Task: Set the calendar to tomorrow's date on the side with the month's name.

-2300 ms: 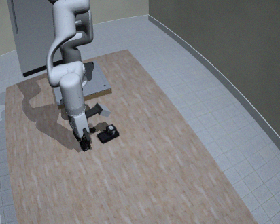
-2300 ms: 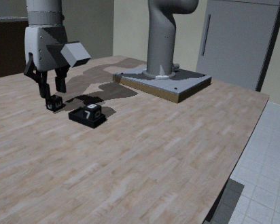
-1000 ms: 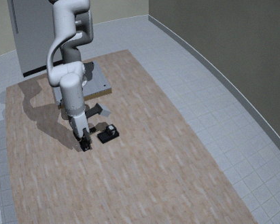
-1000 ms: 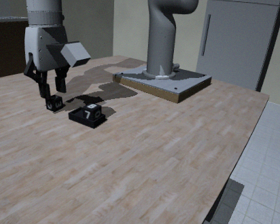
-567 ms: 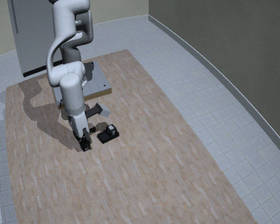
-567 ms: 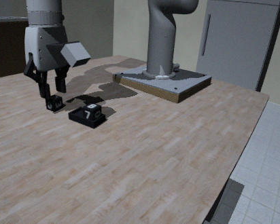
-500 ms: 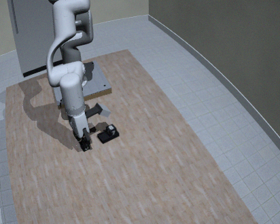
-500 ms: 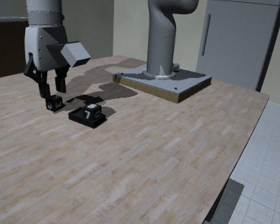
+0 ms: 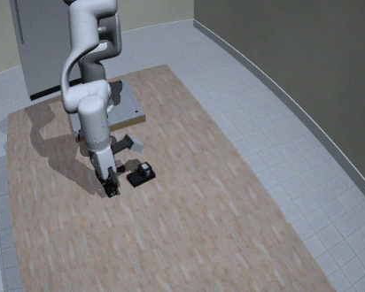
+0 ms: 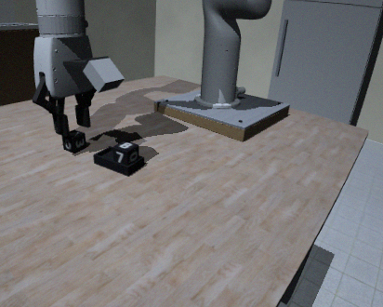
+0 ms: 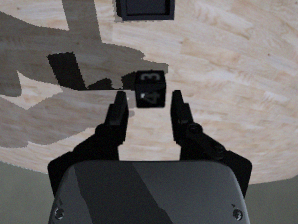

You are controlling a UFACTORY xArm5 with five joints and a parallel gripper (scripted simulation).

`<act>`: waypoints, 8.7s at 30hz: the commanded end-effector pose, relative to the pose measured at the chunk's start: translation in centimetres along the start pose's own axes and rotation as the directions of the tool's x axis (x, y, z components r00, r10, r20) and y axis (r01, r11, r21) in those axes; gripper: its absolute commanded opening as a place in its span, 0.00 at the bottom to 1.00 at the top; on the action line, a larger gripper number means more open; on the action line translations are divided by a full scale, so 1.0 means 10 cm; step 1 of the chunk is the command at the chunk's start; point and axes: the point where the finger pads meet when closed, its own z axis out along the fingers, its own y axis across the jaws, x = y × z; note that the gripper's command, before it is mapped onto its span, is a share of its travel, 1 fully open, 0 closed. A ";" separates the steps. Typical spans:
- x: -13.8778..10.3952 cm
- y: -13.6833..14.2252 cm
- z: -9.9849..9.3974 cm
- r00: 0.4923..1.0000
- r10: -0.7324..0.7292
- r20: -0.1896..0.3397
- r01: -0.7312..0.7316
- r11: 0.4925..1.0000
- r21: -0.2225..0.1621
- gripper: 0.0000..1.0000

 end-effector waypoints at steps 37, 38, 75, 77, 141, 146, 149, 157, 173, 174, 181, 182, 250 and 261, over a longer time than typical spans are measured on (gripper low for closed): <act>0.00 0.01 -0.01 1.000 0.000 0.001 0.000 1.000 -0.003 0.49; 0.00 0.01 -0.01 1.000 0.000 0.001 0.000 1.000 -0.003 0.49; 0.00 0.01 -0.01 1.000 0.000 0.001 0.000 1.000 -0.003 0.49; 0.00 0.01 -0.01 1.000 0.000 0.001 0.000 1.000 -0.003 0.49; -0.01 0.01 0.27 1.000 0.000 0.001 0.000 1.000 -0.003 0.49; -0.01 0.01 0.27 1.000 0.000 0.001 0.000 1.000 -0.003 0.49; -0.01 0.01 0.27 1.000 0.000 0.001 0.000 1.000 -0.003 0.49; -0.01 0.01 0.27 1.000 0.000 0.001 0.000 1.000 -0.003 0.49; -0.01 0.01 0.27 1.000 0.000 0.001 0.000 1.000 -0.003 0.29; -0.01 0.01 0.27 1.000 0.000 0.001 0.000 1.000 -0.003 0.29; -0.01 0.01 0.27 1.000 0.000 0.001 0.000 1.000 -0.003 0.29; -0.01 0.01 0.27 1.000 0.000 0.001 0.000 1.000 -0.003 0.29; 0.94 0.00 -0.80 1.000 0.004 -0.001 -0.004 1.000 0.001 0.29; 0.94 0.00 -0.67 1.000 0.004 -0.001 -0.004 1.000 0.002 0.29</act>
